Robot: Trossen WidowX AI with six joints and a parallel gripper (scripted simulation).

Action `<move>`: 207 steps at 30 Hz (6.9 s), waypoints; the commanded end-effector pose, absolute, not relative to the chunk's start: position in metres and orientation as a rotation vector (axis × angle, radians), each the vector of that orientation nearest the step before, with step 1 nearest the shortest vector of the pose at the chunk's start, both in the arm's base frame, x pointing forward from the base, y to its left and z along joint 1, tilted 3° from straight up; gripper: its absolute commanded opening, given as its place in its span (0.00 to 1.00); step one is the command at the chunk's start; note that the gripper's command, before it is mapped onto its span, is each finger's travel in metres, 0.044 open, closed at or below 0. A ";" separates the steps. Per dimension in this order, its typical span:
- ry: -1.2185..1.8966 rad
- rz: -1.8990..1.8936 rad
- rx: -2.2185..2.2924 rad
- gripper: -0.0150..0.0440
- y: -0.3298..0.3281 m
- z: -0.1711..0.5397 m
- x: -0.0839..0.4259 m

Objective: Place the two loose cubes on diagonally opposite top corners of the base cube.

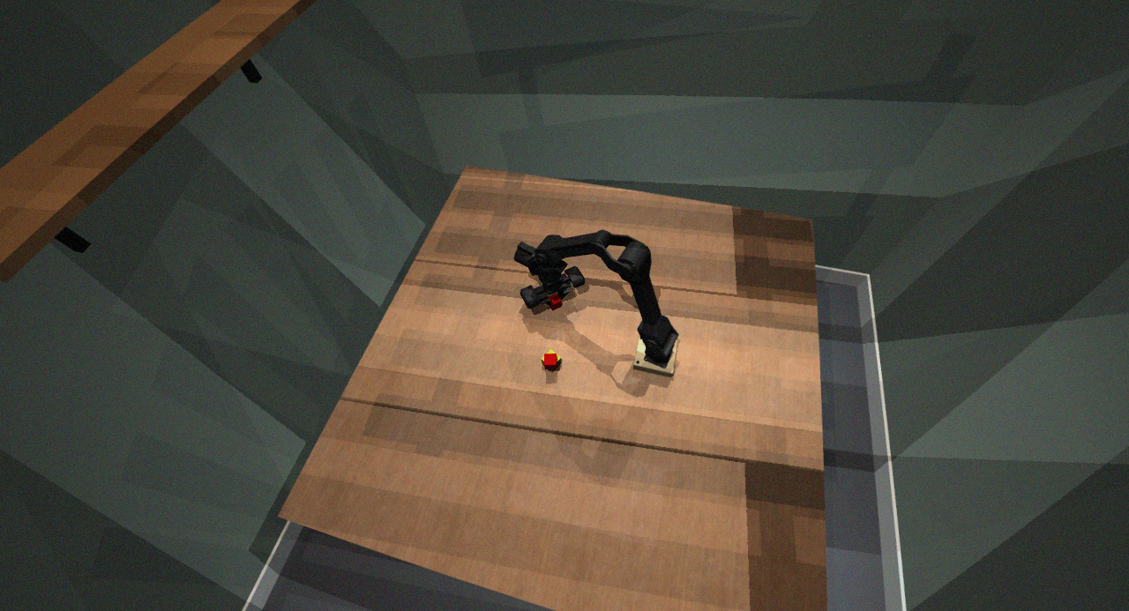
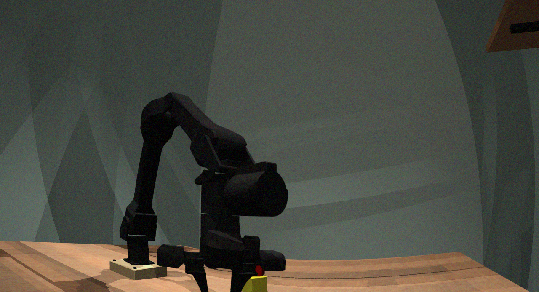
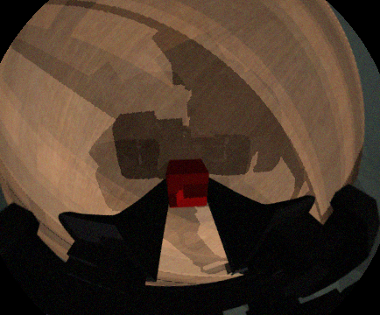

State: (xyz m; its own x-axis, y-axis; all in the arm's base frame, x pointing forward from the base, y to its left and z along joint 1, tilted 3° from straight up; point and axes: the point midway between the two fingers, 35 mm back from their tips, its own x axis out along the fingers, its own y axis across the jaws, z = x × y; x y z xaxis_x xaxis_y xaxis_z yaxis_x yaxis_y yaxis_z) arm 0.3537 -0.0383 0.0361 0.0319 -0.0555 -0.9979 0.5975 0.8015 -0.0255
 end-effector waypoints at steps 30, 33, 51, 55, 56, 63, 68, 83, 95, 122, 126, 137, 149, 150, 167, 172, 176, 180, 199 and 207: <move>1.465 -0.529 0.460 0.43 -0.033 0.135 0.352; 1.465 -0.529 0.460 0.43 -0.032 0.143 0.351; 1.443 -0.610 0.552 0.43 0.011 0.140 0.342; 1.435 -0.634 0.579 0.43 0.024 0.139 0.338; 1.433 -0.640 0.585 0.43 0.027 0.139 0.337; 1.420 -0.683 0.632 0.43 0.048 0.137 0.329; 1.410 -0.714 0.666 0.43 0.062 0.135 0.323; 1.376 -0.806 0.764 0.43 0.102 0.131 0.300; 1.346 -0.879 0.841 0.43 0.130 0.127 0.279; 1.341 -0.881 0.838 0.43 0.130 0.095 0.277; 1.341 -0.881 0.837 0.43 0.130 0.087 0.278; 1.342 -0.879 0.835 0.43 0.129 0.069 0.279; 1.344 -0.883 0.845 0.43 0.129 0.067 0.279; 1.344 -0.883 0.845 0.43 0.129 0.067 0.279; 1.344 -0.883 0.845 0.60 0.129 0.067 0.279; 1.344 -0.883 0.845 0.60 0.129 0.067 0.279; 1.342 -0.884 0.844 0.60 0.129 0.077 0.279; 1.342 -0.884 0.844 0.60 0.129 0.081 0.278; 1.342 -0.884 0.844 0.60 0.130 0.103 0.278; 1.342 -0.884 0.844 0.60 0.131 0.113 0.278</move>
State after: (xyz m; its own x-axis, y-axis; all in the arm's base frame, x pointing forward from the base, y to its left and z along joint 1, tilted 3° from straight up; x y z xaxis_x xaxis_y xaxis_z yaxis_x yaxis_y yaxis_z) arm 0.2774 0.1303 0.1061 0.0183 -0.0502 -0.9986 0.8975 0.4409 -0.0057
